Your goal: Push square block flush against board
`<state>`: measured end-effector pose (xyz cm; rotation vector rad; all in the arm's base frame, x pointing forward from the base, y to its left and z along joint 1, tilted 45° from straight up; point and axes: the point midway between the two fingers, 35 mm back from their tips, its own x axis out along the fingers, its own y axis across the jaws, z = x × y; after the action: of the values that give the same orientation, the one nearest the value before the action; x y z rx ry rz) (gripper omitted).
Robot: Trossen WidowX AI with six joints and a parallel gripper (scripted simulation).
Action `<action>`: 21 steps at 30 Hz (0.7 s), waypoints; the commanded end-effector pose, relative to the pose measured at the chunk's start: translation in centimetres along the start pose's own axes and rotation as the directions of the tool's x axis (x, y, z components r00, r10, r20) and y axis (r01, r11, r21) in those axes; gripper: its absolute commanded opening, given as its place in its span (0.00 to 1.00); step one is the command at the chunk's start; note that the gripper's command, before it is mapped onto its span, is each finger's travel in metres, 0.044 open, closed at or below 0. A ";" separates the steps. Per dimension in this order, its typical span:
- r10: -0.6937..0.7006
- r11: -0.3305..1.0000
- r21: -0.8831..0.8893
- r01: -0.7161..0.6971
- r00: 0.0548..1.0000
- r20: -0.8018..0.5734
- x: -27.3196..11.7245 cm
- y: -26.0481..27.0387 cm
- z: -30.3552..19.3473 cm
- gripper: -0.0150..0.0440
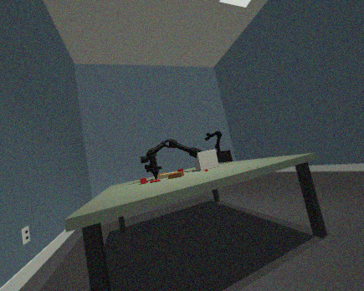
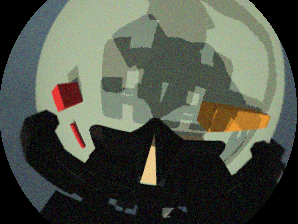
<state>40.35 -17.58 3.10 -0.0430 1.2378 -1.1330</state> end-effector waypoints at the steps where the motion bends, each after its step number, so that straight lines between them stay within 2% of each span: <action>1: -0.002 1.000 0.000 0.002 1.000 0.003 0.0 0.0 -0.4 0.25; 21: -0.001 1.000 -0.001 0.001 1.000 0.002 0.0 0.2 -2.6 0.25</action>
<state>39.00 -16.30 2.34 -0.0462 1.2286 -1.1324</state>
